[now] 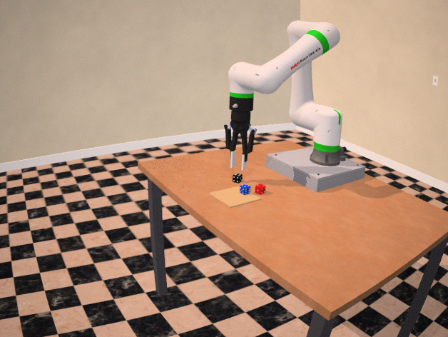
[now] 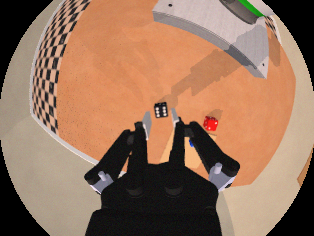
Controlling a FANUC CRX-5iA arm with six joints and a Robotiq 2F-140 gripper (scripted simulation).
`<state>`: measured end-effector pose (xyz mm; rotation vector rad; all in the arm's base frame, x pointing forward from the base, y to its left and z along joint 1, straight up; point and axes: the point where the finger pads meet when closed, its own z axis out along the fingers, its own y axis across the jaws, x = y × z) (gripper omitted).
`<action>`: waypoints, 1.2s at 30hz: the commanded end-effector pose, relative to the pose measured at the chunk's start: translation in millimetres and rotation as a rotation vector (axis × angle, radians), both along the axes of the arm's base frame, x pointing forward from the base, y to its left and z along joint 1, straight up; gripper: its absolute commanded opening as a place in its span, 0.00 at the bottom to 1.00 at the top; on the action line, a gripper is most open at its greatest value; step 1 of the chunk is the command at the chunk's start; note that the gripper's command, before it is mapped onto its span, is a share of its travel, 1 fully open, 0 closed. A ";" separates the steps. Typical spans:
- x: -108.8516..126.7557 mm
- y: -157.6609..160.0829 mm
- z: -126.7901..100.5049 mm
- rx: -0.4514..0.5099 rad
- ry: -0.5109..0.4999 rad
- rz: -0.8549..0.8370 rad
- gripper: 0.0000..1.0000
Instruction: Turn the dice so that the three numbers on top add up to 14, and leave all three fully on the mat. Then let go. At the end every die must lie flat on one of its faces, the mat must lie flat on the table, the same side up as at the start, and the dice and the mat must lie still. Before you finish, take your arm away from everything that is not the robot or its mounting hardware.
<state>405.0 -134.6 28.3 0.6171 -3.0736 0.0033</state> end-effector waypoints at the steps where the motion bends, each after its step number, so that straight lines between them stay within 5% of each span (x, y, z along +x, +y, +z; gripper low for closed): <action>1: 0.2 -0.2 -5.0 0.000 0.000 0.000 0.28; 36: 0.2 -0.4 -18.5 0.000 0.000 0.000 0.28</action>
